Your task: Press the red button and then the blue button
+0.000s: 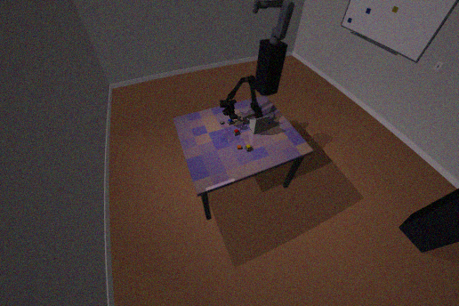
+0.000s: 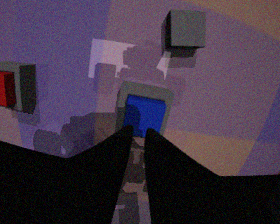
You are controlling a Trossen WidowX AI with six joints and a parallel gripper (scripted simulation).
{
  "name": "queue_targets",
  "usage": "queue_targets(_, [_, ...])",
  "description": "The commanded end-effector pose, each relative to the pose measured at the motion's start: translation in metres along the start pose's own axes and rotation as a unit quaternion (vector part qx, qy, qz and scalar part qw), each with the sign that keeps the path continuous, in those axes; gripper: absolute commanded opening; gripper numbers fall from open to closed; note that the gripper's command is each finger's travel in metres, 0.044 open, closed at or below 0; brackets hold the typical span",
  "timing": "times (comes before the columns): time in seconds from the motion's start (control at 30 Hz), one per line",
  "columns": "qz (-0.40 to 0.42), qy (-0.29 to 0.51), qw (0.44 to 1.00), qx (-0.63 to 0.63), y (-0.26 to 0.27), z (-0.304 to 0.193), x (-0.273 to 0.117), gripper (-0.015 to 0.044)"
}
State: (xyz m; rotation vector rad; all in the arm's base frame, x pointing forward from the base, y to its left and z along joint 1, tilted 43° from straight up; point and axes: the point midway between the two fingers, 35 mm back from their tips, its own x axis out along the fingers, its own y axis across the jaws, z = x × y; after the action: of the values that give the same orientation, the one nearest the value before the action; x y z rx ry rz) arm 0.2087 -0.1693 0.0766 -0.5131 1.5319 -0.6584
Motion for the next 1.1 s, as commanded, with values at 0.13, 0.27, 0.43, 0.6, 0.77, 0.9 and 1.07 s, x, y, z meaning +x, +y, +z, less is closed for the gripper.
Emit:
queue_targets(0.13, [0.026, -0.018, 0.999, -0.038, 0.064, 0.041, -0.021, 0.0230])
queue_targets(0.27, [0.043, -0.020, 0.998, -0.041, 0.119, 0.062, -0.036, 0.0335])
queue_targets(0.43, [0.052, -0.014, 0.998, -0.033, 0.191, 0.074, -0.053, 0.0400])
queue_targets(0.6, [0.045, -0.006, 0.999, -0.021, 0.265, 0.065, -0.065, 0.0400])
queue_targets(0.77, [0.023, -0.002, 1.000, -0.005, 0.333, 0.038, -0.070, 0.0400])
queue_targets(0.9, [0.009, -0.003, 1.000, 0.004, 0.361, 0.021, -0.069, 0.0400])
queue_targets(1.07, [0.008, -0.003, 1.000, 0.005, 0.362, 0.020, -0.068, 0.0400])
